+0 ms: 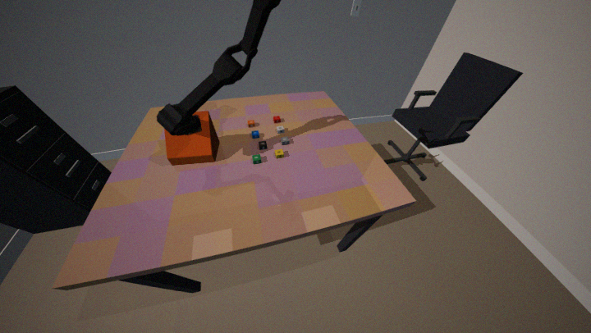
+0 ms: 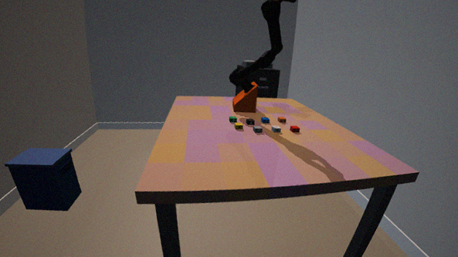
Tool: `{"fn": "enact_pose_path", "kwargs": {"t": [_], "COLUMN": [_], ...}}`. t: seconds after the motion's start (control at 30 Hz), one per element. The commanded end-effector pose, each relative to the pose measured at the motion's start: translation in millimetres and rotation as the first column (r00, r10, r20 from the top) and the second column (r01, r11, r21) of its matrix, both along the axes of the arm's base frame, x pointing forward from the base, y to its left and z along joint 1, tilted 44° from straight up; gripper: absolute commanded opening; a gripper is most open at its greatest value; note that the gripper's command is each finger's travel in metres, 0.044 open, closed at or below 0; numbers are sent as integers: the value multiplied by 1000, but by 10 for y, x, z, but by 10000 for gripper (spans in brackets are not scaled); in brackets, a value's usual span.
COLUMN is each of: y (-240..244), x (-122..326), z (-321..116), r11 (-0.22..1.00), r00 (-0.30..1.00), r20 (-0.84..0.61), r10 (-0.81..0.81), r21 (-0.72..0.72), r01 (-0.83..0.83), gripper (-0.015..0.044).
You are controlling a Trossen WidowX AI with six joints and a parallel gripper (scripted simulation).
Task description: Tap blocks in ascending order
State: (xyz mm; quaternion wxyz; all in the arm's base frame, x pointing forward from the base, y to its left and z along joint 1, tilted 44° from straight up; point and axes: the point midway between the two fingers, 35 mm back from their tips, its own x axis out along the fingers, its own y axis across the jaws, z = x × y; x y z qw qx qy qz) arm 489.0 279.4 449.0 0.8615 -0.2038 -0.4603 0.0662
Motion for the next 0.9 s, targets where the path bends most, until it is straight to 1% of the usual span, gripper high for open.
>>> {"fn": "enact_pose_path", "kwargs": {"t": [0.0,0.03,0.07,0.23,0.43,0.63,0.87], "y": [21,78,163,278,317,150,-302], "x": [-55,-223,-510,-1015,-1866,-2754,-3702], "z": [42,165,366,696,1172,1578,1913], "r11": [1000,1000,999,996,987,969,925], "r00": [1000,999,994,974,918,836,733], "r20": [11,44,103,213,386,544,680], "r10": [5,22,45,73,93,73,-8], "r21": [3,11,23,40,85,160,283], "r01": [-6,-22,-47,-83,-136,-189,-252], "gripper": [400,400,400,400,400,400,400]}}
